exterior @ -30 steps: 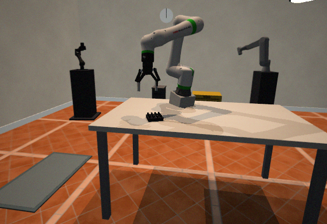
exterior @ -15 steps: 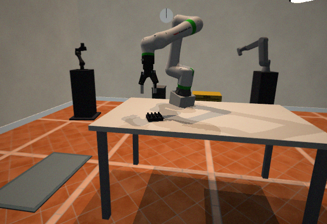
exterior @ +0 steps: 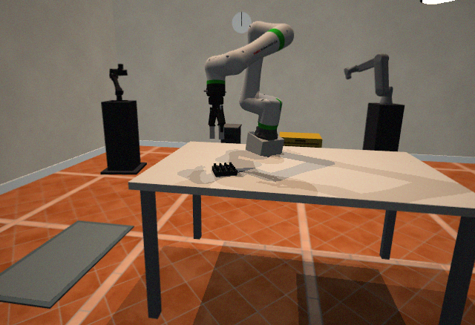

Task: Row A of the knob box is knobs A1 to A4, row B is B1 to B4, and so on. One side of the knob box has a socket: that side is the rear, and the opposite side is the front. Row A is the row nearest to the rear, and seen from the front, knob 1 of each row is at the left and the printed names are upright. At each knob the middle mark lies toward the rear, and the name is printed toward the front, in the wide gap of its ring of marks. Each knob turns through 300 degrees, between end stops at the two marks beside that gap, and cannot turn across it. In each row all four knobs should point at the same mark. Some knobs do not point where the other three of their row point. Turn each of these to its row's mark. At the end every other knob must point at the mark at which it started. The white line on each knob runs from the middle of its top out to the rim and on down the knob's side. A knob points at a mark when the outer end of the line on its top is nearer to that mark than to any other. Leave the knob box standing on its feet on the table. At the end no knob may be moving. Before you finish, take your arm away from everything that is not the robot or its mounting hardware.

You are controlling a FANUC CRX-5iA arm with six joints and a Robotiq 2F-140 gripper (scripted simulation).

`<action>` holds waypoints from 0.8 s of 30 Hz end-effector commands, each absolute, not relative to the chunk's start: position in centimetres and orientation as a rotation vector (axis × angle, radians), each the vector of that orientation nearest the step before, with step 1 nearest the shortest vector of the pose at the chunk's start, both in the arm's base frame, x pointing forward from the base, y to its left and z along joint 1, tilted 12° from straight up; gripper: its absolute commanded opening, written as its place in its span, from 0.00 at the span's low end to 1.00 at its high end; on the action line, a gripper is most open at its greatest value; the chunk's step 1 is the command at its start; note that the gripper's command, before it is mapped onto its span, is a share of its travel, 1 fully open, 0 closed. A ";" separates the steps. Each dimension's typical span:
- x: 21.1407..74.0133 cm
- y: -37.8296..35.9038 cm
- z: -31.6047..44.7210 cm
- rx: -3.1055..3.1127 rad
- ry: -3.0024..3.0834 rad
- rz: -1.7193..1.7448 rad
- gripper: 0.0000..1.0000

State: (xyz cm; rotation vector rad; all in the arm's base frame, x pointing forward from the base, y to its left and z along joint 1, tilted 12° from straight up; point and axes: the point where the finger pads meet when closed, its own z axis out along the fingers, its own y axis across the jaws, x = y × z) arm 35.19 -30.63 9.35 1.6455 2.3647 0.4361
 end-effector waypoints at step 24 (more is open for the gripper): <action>36.4 -29.1 6.7 2.456 1.792 0.436 1.00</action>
